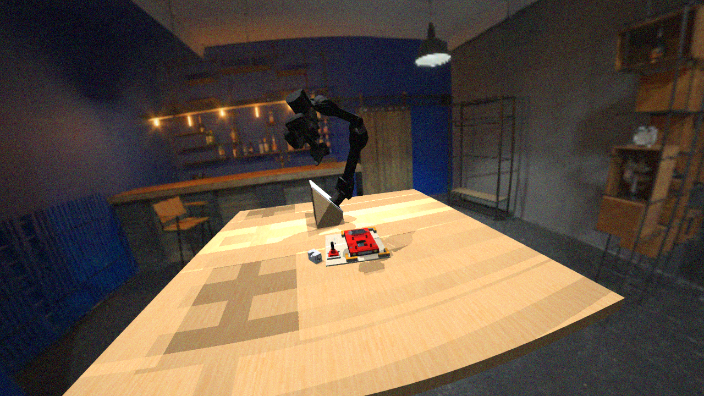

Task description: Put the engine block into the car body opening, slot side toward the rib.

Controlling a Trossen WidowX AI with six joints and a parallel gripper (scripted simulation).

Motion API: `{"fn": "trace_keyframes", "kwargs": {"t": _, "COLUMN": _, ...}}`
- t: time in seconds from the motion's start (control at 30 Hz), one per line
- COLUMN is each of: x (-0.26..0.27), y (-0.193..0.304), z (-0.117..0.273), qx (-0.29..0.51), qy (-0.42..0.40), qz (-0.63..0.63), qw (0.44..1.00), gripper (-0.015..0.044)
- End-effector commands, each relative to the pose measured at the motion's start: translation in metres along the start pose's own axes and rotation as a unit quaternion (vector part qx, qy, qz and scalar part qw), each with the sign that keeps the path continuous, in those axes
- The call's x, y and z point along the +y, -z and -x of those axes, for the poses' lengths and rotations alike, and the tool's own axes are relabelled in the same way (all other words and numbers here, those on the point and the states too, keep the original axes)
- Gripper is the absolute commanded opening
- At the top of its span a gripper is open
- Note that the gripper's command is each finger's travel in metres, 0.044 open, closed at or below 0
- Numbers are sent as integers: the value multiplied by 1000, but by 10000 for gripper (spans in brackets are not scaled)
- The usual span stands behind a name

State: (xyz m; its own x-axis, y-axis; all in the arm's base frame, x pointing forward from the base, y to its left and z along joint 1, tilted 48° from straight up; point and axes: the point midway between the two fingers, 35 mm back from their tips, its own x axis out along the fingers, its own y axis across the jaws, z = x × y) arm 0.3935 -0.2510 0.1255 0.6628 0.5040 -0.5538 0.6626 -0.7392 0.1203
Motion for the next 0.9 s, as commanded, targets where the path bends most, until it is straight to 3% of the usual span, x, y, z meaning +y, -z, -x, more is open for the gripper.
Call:
{"fn": "trace_keyframes", "kwargs": {"t": 0.0, "x": -9, "y": -10, "z": -21, "qx": -16, "qy": 33, "qz": 49, "qw": 998, "gripper": 440}}
{"fn": "trace_keyframes", "kwargs": {"t": 0.43, "x": -49, "y": -40, "z": -81, "qx": -35, "qy": 153, "qz": 208, "qw": 966, "gripper": 440}}
{"fn": "trace_keyframes", "kwargs": {"t": 0.87, "x": -99, "y": -64, "z": -130, "qx": -6, "qy": 281, "qz": 358, "qw": 890, "gripper": 440}}
